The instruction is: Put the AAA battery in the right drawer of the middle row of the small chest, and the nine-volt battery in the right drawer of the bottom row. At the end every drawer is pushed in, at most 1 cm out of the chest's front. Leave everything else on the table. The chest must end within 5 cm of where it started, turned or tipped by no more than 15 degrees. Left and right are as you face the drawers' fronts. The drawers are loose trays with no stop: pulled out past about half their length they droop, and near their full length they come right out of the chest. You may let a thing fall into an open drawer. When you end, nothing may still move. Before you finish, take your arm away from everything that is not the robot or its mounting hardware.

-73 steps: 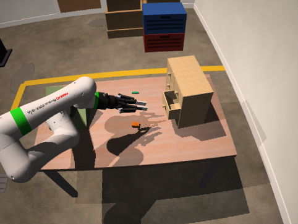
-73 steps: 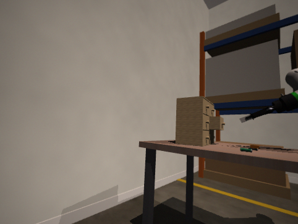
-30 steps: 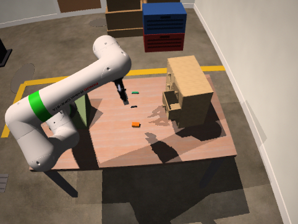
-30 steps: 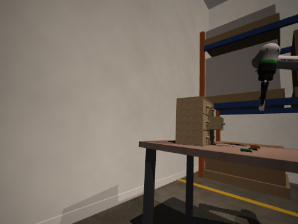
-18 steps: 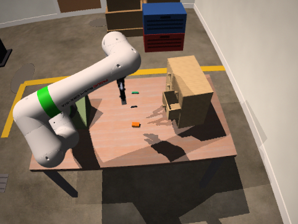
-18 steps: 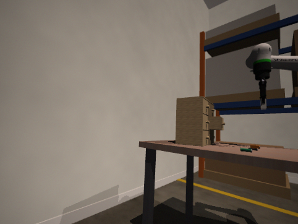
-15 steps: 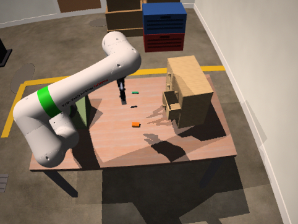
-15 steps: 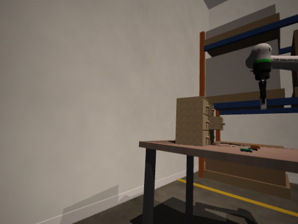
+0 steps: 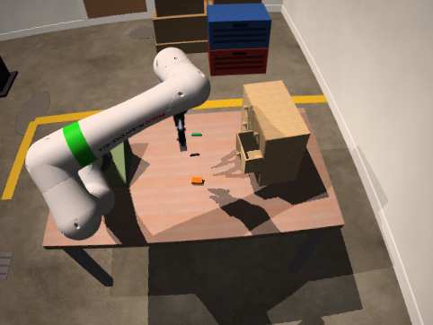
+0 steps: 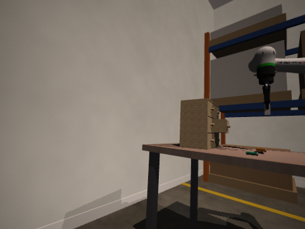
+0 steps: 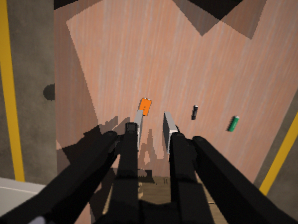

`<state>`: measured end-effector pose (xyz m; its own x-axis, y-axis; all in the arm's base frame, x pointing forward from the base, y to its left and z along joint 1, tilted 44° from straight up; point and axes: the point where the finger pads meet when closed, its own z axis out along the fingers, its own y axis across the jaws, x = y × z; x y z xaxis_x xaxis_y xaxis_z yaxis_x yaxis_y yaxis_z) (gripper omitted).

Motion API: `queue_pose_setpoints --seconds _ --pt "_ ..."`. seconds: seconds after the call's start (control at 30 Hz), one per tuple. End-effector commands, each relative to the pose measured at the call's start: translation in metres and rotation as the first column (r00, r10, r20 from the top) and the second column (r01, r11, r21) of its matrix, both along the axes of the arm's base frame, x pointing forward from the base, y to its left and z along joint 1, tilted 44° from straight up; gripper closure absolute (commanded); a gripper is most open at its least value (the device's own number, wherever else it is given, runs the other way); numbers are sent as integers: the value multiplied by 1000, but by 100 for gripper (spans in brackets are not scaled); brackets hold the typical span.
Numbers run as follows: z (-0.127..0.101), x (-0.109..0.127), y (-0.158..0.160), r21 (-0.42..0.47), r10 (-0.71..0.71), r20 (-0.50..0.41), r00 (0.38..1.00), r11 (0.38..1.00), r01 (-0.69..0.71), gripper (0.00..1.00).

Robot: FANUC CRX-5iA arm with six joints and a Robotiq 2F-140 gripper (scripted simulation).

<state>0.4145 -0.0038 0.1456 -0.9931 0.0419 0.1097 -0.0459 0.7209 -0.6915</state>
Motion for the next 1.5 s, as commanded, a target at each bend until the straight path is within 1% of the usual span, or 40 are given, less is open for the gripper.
queue_pose_setpoints --seconds 0.0,0.07,0.1,0.13,0.23,0.27,0.33,0.37,0.47,0.5,0.53,0.57,0.6,0.63,1.47 --pt "-64 19 -4 -11 -9 16 1000 1000 9 80" --pt "-64 19 -4 -11 -9 16 1000 1000 9 80" --pt "-98 23 -6 -12 -15 23 1000 1000 15 80" --pt "-105 25 -7 -12 -15 23 1000 1000 15 80" --pt "-105 25 -7 -12 -15 23 1000 1000 15 80" --pt "-143 26 -9 -9 -22 28 999 1000 22 80" --pt "-143 26 -9 -9 -22 28 999 1000 22 80" --pt "-173 25 -11 -5 -29 32 999 1000 29 80" --pt "-175 26 -11 -5 -29 32 999 1000 29 80" --pt "-195 24 -12 -1 -34 34 999 999 34 80" --pt "-195 24 -12 -1 -34 34 999 999 34 80" --pt "-205 23 -13 1 -36 34 999 999 36 80" --pt "-206 23 -13 1 -37 34 999 999 37 80" --pt "-206 23 -13 1 -37 34 999 999 37 85" --pt "-207 23 -13 1 -37 34 999 999 37 85"
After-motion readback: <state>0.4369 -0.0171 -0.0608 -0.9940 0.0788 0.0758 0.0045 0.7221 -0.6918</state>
